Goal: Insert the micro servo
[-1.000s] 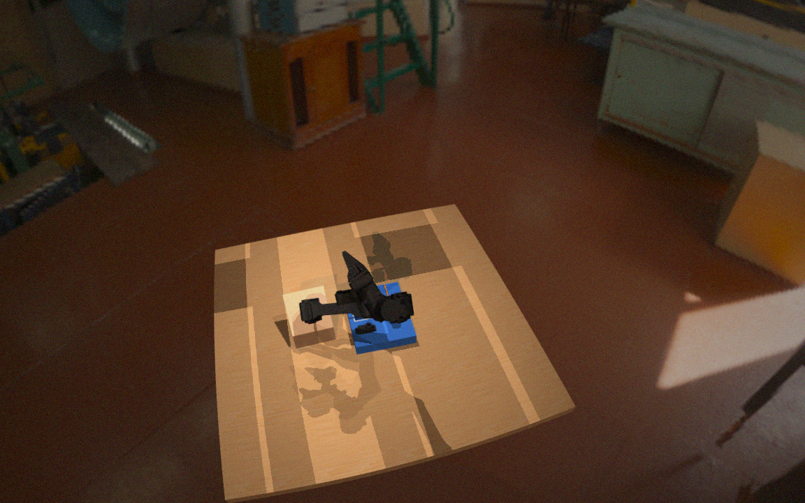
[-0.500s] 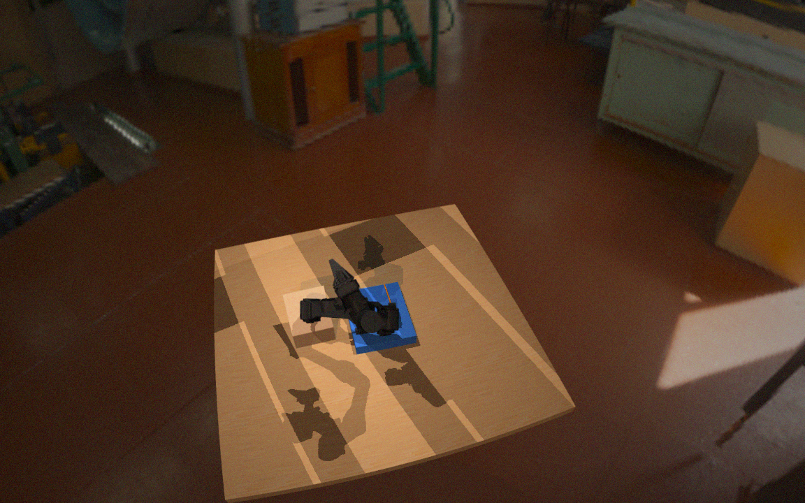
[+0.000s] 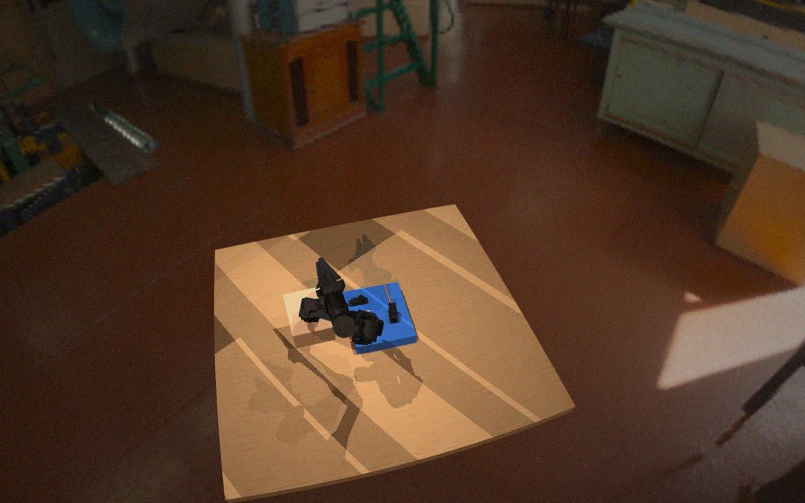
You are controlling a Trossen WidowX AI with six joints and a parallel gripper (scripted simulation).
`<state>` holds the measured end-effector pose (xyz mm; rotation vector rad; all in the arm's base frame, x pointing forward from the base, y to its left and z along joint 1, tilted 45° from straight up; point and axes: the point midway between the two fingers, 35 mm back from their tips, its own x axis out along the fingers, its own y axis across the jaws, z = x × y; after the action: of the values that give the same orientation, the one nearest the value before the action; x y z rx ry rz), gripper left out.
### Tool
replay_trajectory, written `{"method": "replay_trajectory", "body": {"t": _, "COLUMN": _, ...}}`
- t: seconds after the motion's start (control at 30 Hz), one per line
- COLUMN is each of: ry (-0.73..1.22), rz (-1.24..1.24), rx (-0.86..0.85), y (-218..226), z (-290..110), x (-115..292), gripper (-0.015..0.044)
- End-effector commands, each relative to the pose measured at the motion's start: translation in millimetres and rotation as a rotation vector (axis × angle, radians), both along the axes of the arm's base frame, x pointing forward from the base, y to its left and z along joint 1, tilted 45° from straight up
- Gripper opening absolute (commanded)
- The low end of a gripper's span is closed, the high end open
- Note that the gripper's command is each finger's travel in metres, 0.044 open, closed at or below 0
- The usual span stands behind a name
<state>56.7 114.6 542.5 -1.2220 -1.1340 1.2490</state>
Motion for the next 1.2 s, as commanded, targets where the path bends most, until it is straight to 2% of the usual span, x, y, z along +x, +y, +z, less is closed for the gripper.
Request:
{"method": "replay_trajectory", "body": {"t": 0.0, "ry": 0.045, "rz": -0.059, "rx": -0.023, "y": 7.2, "z": -4.0, "x": -8.8, "gripper": 0.044}}
{"method": "replay_trajectory", "body": {"t": 0.37, "ry": 0.188, "rz": -0.231, "rx": -0.074, "y": 33.5, "z": -18.6, "x": -24.9, "gripper": 0.044}}
{"method": "replay_trajectory", "body": {"t": 0.8, "ry": 0.256, "rz": -0.375, "rx": -0.105, "y": 53.7, "z": -33.8, "x": -23.5, "gripper": 0.044}}
{"method": "replay_trajectory", "body": {"t": 1.17, "ry": 0.387, "rz": -0.537, "rx": -0.117, "y": 78.0, "z": -52.8, "x": -15.7, "gripper": 0.044}}
